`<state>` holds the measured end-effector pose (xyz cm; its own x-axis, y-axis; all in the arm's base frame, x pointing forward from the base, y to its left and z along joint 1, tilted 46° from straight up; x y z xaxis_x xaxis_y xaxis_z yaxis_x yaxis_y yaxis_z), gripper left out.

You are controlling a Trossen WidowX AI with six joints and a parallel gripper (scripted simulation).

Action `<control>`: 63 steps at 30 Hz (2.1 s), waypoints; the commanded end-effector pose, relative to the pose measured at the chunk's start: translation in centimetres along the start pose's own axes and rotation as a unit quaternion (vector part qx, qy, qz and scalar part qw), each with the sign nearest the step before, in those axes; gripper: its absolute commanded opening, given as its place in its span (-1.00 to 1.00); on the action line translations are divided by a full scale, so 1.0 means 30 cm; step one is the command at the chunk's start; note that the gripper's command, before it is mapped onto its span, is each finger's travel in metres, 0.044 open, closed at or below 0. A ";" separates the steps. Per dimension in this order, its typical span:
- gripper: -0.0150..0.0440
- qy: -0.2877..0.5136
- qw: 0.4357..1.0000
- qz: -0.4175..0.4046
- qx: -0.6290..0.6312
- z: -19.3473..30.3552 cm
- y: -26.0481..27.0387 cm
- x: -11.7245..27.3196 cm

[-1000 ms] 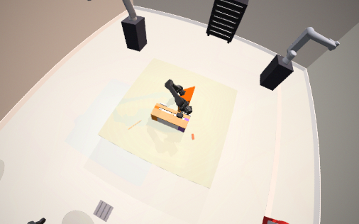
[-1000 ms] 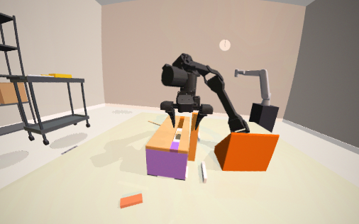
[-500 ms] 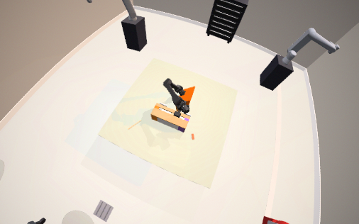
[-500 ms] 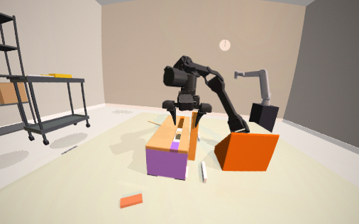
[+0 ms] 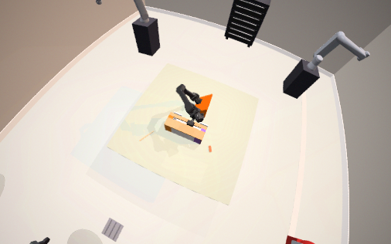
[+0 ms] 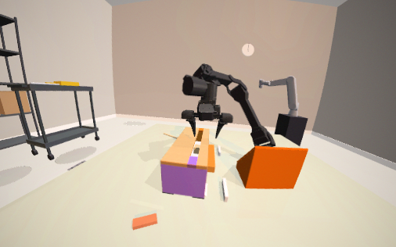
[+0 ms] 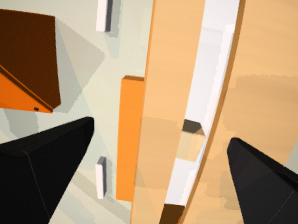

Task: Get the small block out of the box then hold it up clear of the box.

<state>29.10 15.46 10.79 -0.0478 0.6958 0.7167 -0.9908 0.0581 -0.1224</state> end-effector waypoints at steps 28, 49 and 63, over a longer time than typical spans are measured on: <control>0.86 -0.035 0.555 -0.094 -0.826 0.228 0.002 -0.010; 0.86 0.016 0.003 -0.154 -0.988 0.354 0.028 -0.024; 0.86 0.016 0.003 -0.154 -0.988 0.354 0.025 -0.058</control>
<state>27.19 7.07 17.18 -0.0606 0.4410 0.8955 0.9924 -0.0695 0.1014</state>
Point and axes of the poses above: the point midway between the two fingers, 35 mm back from their tips, its own x axis back along the fingers, its own y axis across the jaws, z = x × y, the point moved 4 cm from there along x, back along the fingers, and after that the axes turned 5 degrees about -x, right-handed, at the moved point
